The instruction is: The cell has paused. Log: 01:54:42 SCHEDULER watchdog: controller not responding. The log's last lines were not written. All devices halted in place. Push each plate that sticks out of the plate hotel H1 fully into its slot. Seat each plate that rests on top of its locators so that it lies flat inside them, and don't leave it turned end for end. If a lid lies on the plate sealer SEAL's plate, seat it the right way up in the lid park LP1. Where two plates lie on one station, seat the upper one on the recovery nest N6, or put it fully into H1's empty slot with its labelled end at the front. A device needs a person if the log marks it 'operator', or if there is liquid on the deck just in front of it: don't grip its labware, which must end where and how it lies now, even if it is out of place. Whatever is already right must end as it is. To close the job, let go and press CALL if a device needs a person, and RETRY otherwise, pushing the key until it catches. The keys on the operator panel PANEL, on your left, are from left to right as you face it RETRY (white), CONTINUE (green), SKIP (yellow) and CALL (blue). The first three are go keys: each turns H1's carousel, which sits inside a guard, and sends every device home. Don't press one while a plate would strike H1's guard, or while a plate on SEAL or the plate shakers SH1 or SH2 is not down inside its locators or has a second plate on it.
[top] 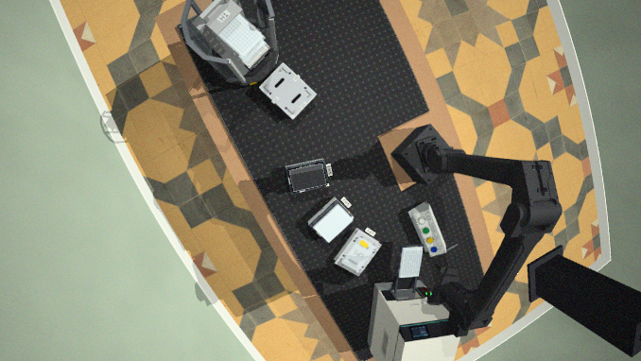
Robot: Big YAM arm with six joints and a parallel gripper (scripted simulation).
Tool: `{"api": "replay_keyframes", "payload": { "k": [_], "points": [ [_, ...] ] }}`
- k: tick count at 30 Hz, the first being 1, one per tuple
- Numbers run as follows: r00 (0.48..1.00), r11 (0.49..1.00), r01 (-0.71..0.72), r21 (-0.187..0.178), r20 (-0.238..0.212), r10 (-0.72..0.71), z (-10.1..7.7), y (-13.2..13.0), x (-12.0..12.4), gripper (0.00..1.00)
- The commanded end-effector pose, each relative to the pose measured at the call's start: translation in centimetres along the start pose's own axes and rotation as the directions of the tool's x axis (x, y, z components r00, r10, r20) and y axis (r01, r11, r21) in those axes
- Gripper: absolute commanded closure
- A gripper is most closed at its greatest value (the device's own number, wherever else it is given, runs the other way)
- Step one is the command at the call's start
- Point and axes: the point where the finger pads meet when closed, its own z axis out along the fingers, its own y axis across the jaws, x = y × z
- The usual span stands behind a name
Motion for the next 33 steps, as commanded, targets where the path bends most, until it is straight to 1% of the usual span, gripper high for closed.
{"api": "replay_keyframes", "payload": {
  "k": [1, 6, 10, 11, 14, 16, 17, 18, 24, 29, 31, 33],
  "points": [
    [0.992, 0.99, -0.124, 0.062, 0.018, 0.123, -2.6, -1.6, 0.6, 0.0],
    [0.959, 0.958, -0.284, 0.027, 0.008, 0.284, -1.2, -0.4, 2.5, 0.0],
    [0.912, 0.912, -0.409, 0.026, 0.011, 0.409, -1.2, -0.6, 3.8, 0.0],
    [0.898, 0.897, -0.44, 0.032, 0.017, 0.44, -1.5, -0.9, 4.1, 0.0],
    [0.85, 0.849, -0.527, 0.029, 0.018, 0.527, -1.4, -1.0, 5.1, 0.0],
    [0.85, 0.849, -0.527, 0.029, 0.018, 0.527, -1.4, -1.0, 5.1, 0.0],
    [0.837, 0.836, -0.547, 0.03, 0.019, 0.547, -1.4, -1.0, 5.0, 0.0],
    [0.813, 0.812, -0.583, 0.028, 0.02, 0.583, -1.4, -1.1, 5.8, 0.0],
    [0.679, 0.678, -0.734, 0.035, 0.037, 0.733, -2.1, -2.0, 7.8, 0.0],
    [0.546, 0.544, -0.838, 0.044, 0.066, 0.835, -3.3, -3.2, 9.5, 0.0],
    [0.489, 0.488, -0.872, 0.039, 0.066, 0.87, -3.3, -3.3, 10.2, 0.0],
    [0.489, 0.488, -0.872, 0.039, 0.066, 0.87, -3.3, -3.3, 10.2, 0.0]
  ]
}}
